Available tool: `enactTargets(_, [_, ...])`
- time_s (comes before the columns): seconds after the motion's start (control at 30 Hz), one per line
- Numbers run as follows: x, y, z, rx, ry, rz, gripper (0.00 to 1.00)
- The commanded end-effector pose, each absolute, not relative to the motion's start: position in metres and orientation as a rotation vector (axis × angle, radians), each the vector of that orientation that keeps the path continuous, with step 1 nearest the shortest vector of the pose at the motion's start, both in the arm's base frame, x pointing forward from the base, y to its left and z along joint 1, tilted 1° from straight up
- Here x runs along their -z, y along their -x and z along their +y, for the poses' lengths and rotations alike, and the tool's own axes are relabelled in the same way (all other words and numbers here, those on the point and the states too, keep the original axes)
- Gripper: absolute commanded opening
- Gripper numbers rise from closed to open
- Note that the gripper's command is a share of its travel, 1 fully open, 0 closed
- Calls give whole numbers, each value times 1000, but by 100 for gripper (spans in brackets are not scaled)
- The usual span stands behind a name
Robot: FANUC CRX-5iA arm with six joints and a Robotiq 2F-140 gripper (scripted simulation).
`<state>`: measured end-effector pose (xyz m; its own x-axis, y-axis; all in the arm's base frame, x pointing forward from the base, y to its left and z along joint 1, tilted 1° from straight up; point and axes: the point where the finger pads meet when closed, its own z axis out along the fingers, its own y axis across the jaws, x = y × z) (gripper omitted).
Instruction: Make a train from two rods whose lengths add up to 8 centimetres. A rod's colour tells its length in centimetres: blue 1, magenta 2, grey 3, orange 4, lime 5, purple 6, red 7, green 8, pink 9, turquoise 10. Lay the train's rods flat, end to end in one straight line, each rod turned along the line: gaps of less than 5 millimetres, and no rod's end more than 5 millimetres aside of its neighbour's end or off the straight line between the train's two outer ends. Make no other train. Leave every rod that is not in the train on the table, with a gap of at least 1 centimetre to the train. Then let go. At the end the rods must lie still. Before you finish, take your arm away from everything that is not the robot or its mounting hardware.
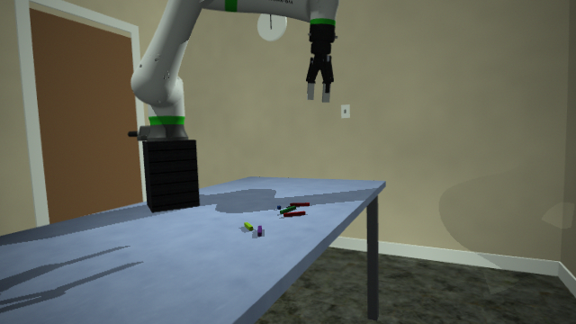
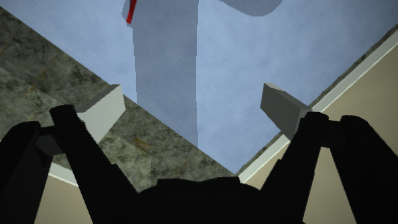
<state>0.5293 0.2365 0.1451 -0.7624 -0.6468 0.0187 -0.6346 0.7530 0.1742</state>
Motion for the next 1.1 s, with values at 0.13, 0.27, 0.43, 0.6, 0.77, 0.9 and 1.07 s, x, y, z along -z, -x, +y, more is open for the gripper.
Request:
enactTargets(0.13, [-145, -529, 237, 242, -1050, -2868, 100])
enactTargets(0.27, [-145, -529, 237, 242, -1050, -2868, 100])
enactTargets(0.43, [-145, -529, 237, 242, -1050, -2868, 100])
enactTargets(0.6, [-145, -529, 236, 241, -1046, -2870, 100])
enactTargets(0.77, [-130, -530, 231, 225, -910, -2915, 100])
enactTargets(0.9, [-103, -528, 220, 194, -659, -2981, 100])
enactTargets(1.07, [-82, -527, 211, 171, -461, -3019, 100])
